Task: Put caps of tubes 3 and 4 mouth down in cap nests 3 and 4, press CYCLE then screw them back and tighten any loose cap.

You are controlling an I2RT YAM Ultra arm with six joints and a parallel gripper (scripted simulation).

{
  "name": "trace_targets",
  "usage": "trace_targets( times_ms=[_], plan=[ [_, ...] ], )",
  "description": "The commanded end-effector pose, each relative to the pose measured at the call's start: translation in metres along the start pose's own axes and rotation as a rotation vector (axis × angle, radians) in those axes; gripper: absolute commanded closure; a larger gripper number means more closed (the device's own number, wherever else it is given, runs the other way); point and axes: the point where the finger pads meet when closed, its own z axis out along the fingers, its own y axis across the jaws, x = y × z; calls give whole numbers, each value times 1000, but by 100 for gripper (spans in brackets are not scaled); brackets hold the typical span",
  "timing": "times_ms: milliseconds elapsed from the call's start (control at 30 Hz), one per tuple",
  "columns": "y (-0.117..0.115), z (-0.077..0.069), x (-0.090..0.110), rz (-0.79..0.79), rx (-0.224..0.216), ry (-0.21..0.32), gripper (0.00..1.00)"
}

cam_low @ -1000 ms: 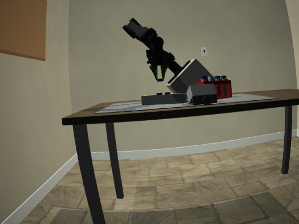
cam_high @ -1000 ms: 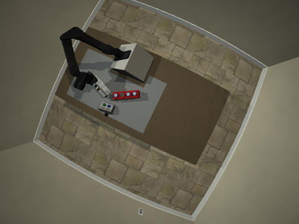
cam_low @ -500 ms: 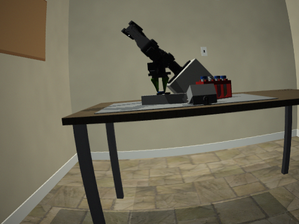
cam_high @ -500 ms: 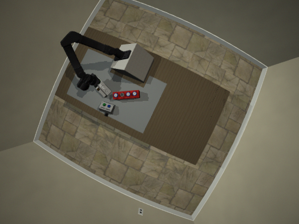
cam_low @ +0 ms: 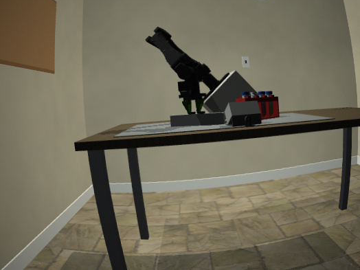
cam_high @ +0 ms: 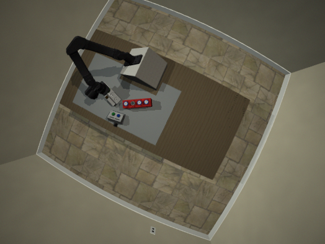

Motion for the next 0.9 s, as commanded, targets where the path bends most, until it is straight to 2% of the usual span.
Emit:
trace_targets(
  times_ms=[0,867],
  plan=[
    [1,-2,-4,-2,-2,-15,100],
    [0,-1,-5,-2,-2,-15,100]
  ],
)
